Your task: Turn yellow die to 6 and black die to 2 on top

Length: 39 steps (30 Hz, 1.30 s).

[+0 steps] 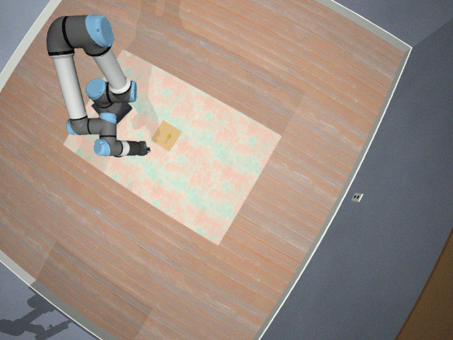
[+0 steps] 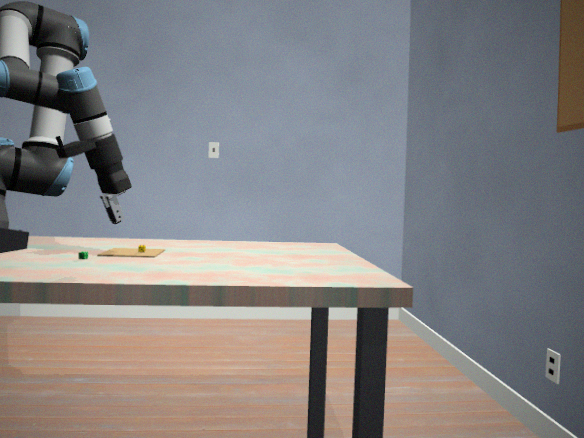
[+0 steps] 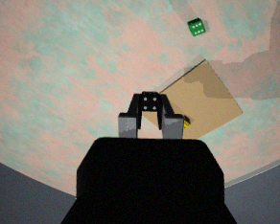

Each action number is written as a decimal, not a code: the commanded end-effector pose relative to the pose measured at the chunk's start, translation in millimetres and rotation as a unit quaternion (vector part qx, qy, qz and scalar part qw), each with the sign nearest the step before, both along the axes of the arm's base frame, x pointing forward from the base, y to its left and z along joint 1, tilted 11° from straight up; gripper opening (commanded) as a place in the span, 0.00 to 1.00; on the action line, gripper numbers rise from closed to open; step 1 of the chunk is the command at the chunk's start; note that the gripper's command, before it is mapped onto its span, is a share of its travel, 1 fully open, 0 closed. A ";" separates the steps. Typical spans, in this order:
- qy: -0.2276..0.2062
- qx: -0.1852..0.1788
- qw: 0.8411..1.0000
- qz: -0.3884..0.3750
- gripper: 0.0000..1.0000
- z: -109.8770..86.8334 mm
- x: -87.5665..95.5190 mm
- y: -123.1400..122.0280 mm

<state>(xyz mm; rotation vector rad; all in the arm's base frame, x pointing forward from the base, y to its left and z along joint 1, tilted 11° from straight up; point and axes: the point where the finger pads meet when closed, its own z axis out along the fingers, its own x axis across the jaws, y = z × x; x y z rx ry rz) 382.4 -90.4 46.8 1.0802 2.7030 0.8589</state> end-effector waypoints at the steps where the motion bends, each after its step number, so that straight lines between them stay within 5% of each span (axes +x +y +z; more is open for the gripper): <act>1: -0.060 0.063 0.996 -0.004 0.34 0.1 1.1 2.4; 18: -0.194 0.211 0.958 -0.027 0.34 -2.0 -1.2 -1.6; 39: -0.221 0.237 0.945 -0.034 0.34 -2.7 -0.3 -3.2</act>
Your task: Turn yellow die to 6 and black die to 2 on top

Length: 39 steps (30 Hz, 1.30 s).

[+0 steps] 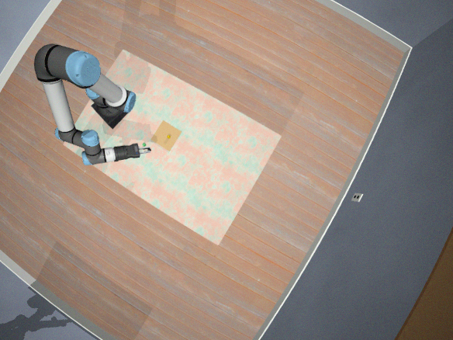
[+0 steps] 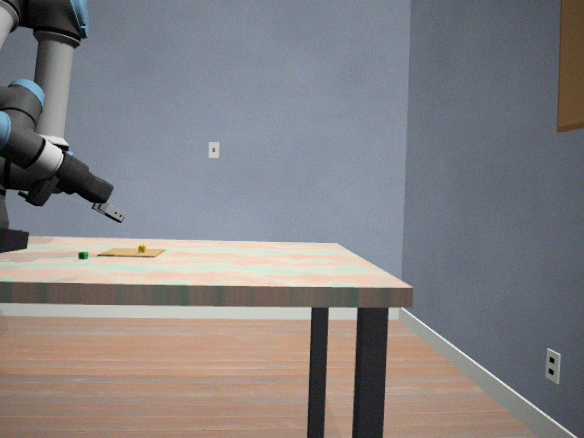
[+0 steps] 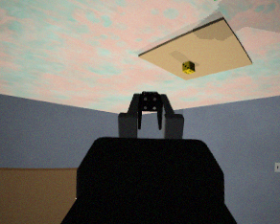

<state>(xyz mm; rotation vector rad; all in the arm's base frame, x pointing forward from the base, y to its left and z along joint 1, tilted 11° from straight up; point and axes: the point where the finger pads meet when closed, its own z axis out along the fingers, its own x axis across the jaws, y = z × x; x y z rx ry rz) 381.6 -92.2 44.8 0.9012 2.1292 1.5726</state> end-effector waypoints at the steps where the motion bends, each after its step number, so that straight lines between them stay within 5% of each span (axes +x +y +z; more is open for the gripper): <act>1: -0.001 0.001 1.000 0.002 0.34 -1.4 0.5 -1.4; 24: 0.000 0.002 1.000 0.006 0.34 -68.9 0.4 11.6; 39: 0.000 0.002 1.000 0.006 0.34 -76.3 0.3 13.1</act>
